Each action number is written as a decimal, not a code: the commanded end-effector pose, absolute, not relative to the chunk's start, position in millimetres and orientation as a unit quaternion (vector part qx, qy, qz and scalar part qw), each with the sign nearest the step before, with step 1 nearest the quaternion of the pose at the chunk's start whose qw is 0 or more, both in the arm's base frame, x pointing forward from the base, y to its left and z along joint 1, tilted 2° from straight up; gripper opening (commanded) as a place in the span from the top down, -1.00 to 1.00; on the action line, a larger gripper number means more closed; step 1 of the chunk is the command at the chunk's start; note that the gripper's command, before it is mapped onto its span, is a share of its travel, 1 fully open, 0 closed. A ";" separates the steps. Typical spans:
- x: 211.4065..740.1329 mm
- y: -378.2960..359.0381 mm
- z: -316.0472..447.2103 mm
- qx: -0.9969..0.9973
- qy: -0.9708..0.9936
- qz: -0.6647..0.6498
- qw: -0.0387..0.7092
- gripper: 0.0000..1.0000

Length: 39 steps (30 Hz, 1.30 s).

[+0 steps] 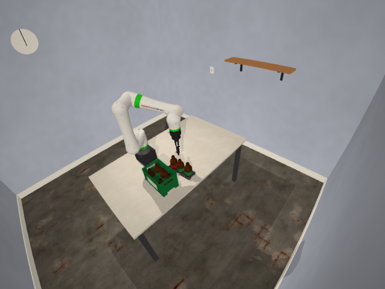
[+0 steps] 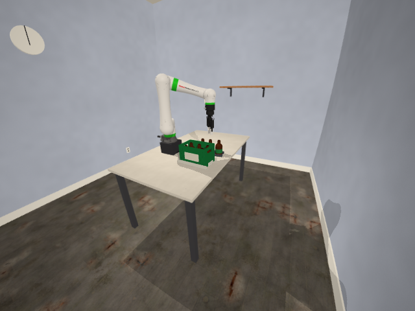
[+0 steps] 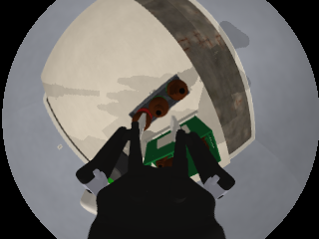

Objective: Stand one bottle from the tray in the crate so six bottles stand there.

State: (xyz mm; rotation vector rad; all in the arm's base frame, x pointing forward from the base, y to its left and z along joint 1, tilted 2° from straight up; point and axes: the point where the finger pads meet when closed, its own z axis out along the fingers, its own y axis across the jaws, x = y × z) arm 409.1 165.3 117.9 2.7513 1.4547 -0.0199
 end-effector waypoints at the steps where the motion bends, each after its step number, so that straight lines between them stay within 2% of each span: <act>1: 409.3 165.3 116.7 0.884 0.467 -0.006 0.015 0.24; 39: 409.9 164.3 82.7 0.884 0.467 -0.006 0.015 0.24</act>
